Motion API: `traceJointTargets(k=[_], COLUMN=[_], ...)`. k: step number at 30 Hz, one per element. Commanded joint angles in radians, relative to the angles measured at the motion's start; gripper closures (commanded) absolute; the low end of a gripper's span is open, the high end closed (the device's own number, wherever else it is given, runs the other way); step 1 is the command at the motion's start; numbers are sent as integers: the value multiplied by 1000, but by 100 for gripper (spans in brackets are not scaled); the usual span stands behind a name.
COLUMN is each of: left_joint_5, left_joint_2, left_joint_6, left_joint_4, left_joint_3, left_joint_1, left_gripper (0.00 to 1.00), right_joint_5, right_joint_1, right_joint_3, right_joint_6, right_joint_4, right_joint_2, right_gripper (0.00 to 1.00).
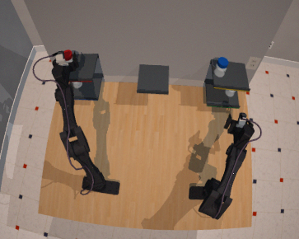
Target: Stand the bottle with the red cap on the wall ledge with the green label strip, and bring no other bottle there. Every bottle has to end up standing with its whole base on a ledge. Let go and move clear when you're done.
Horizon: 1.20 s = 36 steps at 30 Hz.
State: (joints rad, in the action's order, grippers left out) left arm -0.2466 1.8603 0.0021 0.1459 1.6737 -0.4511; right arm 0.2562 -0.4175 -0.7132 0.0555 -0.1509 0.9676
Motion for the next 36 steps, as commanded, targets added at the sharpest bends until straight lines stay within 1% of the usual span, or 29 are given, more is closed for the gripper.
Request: traceJointTargets(k=[1,2,3,4,5,7,8,10,11,13,17,19,21,25,28,29,31,34,36], left_joint_5=[12,12,12,3,3,3,3,3,3,3,3,3,3,2,2,2,2,2,2], left_joint_2=[-14,-14,-14,-12,-12,-12,-12,-12,-12,-12,-12,-12,-12,-9,-4,-5,1,6,6], left_joint_6=[-3,-3,-3,-2,-2,-2,-2,-2,-2,-2,-2,-2,-2,-2,-2,-2,-3,-4,-4], left_joint_4=[9,9,9,7,7,7,7,7,7,7,7,7,7,8,-17,-25,-58,-140,-140], left_joint_3=[44,44,44,36,36,36,36,36,36,36,36,36,36,48,62,70,106,198,198], left_joint_1=[8,8,8,2,2,2,2,2,2,2,2,2,2,1,1,1,1,0,0], left_gripper=[18,18,28,28,32,32,36,36,40,40,46,46,49,94,60,50,50,50,50], right_joint_5=[2,2,2,2,2,2,2,2,2,2,2,2,2,2,2,2,2,2,2], right_joint_1=[-5,-5,-5,-5,-5,-5,-5,-5,-5,-5,-5,-5,-5,-5,-5,-5,-5,-5,-5], right_joint_3=[-5,-5,-5,-5,-5,-5,-5,-5,-5,-5,-5,-5,-5,-5,-5,-5,-5,-5,-5], right_joint_6=[1,1,1,1,1,1,1,1,1,1,1,1,1,1,1,1,1,1,1], right_joint_4=[12,12,12,12,12,12,12,12,12,12,12,12,12,12,12,12,12,12,12], right_joint_2=[-11,-11,-11,-11,-11,-11,-11,-11,-11,-11,-11,-11,-11,-11,-11,-11,-11,-11,-11], right_gripper=[0,0,0,0,0,0,0,0,0,0,0,0,0,0,0,0,0,0,0])
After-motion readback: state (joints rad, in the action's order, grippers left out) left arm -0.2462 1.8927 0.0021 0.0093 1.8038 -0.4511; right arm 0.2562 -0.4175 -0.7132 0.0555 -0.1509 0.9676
